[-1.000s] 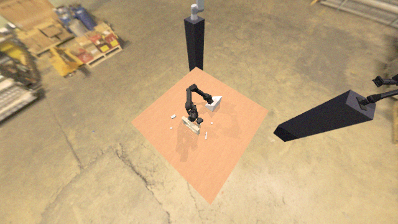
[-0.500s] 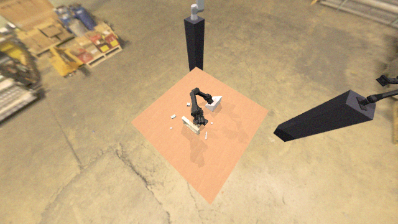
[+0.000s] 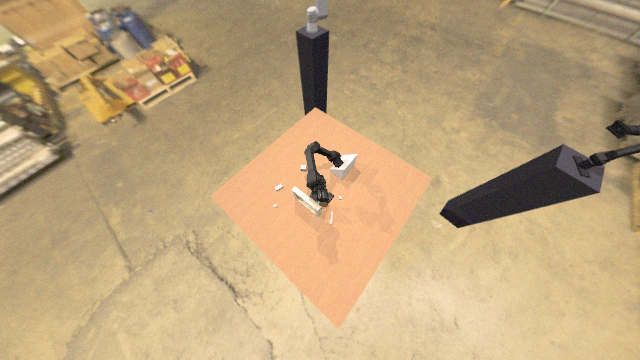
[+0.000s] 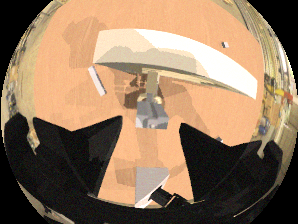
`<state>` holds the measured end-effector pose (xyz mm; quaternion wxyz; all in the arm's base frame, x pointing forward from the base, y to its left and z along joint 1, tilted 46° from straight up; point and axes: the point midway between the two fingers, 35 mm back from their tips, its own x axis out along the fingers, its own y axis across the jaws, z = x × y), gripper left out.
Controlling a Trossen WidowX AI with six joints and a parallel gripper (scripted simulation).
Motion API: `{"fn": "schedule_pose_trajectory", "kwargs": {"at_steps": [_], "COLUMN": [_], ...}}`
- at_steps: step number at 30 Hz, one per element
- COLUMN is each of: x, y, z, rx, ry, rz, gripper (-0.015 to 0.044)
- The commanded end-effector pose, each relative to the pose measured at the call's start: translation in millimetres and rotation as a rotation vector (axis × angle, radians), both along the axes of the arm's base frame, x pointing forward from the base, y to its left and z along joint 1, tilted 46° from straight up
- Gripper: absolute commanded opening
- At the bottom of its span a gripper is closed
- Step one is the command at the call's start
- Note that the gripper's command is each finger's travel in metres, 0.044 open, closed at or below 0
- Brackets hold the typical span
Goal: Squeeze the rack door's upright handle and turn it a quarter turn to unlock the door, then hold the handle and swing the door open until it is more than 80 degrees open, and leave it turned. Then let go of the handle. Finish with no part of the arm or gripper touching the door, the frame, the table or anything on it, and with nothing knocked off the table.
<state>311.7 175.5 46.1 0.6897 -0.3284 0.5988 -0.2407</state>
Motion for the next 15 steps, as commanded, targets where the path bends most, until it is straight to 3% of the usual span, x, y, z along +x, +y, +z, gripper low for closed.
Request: {"fn": "schedule_pose_trajectory", "kwargs": {"at_steps": [1, 15], "x": [0.6, 4.0], "y": [-6.2, -22.9], "z": [-5.2, -20.6], "rx": [0.002, 0.021], "ry": [0.013, 0.033], "rz": [-0.004, -0.021], "gripper": [0.028, 0.028]}}
